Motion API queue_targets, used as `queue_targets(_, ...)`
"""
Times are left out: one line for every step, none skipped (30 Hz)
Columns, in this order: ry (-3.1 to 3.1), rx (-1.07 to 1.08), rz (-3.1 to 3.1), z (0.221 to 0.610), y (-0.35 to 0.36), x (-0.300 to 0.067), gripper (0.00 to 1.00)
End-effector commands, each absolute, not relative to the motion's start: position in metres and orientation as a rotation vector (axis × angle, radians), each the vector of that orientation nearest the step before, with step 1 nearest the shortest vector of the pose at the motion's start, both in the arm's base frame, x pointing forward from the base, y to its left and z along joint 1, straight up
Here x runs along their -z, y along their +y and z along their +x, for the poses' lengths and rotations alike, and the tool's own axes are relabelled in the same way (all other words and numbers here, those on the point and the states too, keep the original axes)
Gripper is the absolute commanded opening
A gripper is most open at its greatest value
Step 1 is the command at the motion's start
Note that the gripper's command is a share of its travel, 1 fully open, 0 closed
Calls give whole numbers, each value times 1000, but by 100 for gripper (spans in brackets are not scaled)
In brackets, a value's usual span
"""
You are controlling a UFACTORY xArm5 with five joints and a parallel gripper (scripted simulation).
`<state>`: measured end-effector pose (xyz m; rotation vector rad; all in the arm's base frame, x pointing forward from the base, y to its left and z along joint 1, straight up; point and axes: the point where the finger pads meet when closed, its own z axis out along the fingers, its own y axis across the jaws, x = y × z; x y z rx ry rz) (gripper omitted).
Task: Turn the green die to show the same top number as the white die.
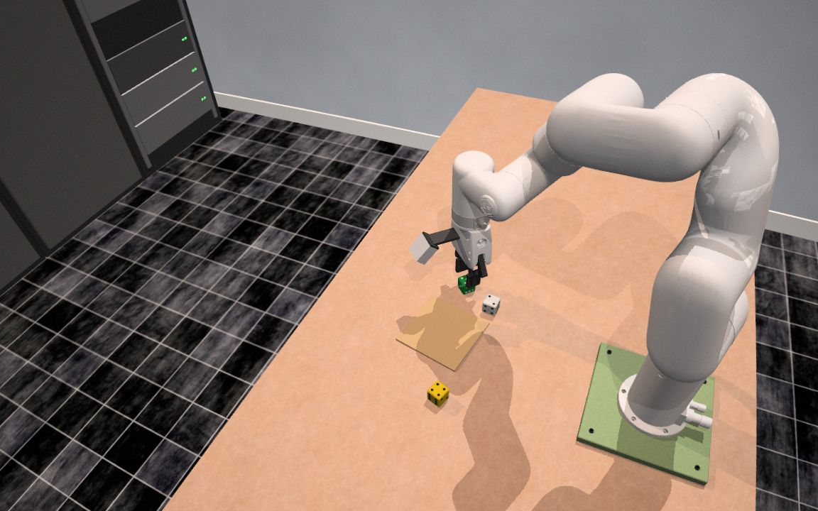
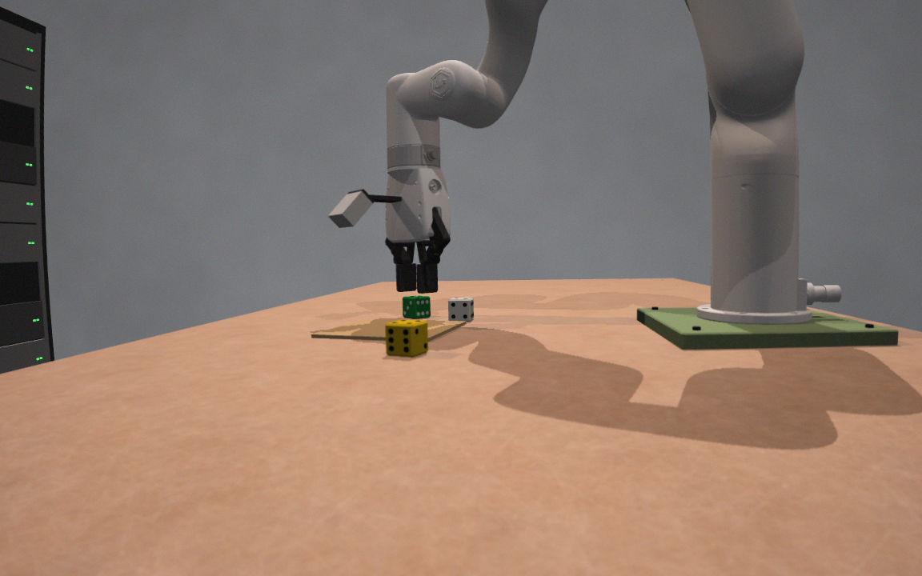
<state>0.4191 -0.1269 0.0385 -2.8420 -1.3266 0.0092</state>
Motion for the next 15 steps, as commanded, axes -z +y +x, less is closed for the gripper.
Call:
queue_targets(-1328, -5, -2844, 420, -127, -40, 47)
queue_targets(-1328, -5, -2844, 420, -127, -40, 47)
queue_targets(-1328, -5, -2844, 420, -127, -40, 47)
queue_targets(-1328, -5, -2844, 420, -127, -40, 47)
queue_targets(-1328, -5, -2844, 420, -127, -40, 47)
queue_targets(-1328, -5, -2844, 420, -127, -40, 47)
queue_targets(-1328, -5, -2844, 420, -127, -40, 47)
queue_targets(-1328, -5, -2844, 420, -127, -40, 47)
queue_targets(-1328, -5, -2844, 420, -127, -40, 47)
queue_targets(-1328, -5, -2844, 420, -127, -40, 47)
queue_targets(-1328, -5, -2844, 420, -127, -39, 47)
queue_targets(-1328, -5, -2844, 420, -127, -39, 47)
queue_targets(-1328, -5, -2844, 420, -127, -39, 47)
queue_targets(-1328, -5, -2844, 420, -127, -38, 47)
queue_targets(-1328, -5, -2844, 420, -127, -37, 47)
